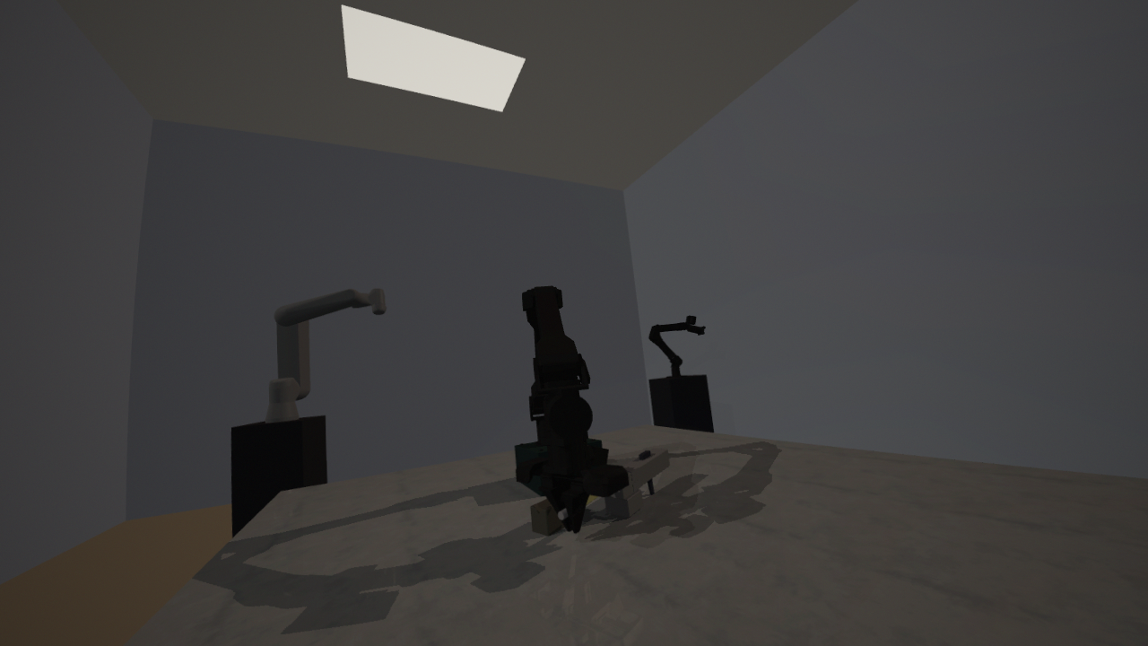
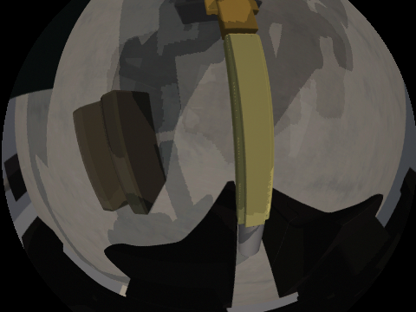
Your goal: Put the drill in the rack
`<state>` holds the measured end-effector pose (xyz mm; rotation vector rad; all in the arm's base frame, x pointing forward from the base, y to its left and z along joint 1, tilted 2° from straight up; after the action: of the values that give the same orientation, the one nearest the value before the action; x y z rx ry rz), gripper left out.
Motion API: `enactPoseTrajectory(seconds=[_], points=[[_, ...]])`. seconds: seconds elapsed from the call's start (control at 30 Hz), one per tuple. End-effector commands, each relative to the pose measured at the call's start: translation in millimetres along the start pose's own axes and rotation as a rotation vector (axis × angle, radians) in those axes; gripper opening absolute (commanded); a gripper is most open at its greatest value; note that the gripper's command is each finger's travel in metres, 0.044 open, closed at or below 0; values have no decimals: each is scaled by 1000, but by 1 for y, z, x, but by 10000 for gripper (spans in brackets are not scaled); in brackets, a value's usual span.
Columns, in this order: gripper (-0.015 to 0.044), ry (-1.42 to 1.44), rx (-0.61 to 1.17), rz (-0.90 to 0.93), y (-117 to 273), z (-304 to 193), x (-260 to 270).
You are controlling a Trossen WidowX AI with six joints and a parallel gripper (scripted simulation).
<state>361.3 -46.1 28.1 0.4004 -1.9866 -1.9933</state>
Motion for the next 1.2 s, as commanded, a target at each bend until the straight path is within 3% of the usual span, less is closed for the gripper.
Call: enactPoseTrajectory(seconds=[0.0,1.17], points=[[0,-3,5,-1,3,0,0],[0,-3,5,-1,18,2,1]])
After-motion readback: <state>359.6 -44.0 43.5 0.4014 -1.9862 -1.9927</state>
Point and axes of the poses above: the point midway between the two fingers, 35 mm back from their tips, its own y axis back along the fingers, its own x axis across the jaws, z = x × y, the point moved 7 cm from there along y, back along the fingers, and after that the axes turned 10 degrees about -y, right-handed, at the moved point
